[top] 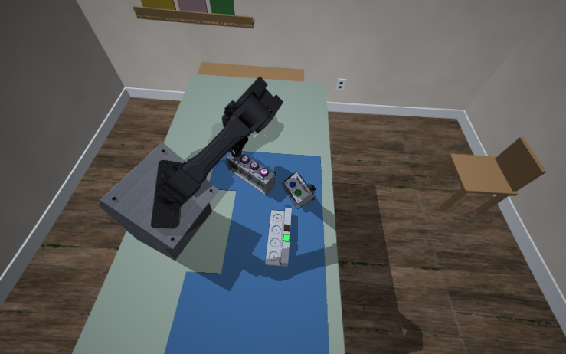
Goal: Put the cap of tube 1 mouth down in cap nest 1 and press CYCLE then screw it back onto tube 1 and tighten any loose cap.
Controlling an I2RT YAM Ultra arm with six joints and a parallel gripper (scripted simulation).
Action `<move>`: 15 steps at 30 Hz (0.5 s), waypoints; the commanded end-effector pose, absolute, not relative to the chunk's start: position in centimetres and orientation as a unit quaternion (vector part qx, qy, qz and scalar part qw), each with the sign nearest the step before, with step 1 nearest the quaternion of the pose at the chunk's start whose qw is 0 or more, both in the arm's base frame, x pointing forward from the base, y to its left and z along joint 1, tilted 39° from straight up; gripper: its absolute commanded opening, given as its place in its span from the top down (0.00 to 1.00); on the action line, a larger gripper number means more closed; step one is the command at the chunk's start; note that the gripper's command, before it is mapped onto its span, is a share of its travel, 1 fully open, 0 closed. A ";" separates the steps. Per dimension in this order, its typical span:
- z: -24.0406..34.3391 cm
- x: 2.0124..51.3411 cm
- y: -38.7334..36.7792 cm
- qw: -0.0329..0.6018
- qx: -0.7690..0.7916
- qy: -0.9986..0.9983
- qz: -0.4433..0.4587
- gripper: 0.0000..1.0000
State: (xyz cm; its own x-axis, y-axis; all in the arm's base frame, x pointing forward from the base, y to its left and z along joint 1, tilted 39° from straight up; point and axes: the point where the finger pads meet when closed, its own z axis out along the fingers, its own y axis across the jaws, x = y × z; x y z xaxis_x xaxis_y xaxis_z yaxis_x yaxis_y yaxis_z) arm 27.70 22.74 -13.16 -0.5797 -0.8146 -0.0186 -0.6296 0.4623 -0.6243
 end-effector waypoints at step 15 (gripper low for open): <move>-12.9 27.8 23.2 0.213 -0.279 0.901 -0.253 0.51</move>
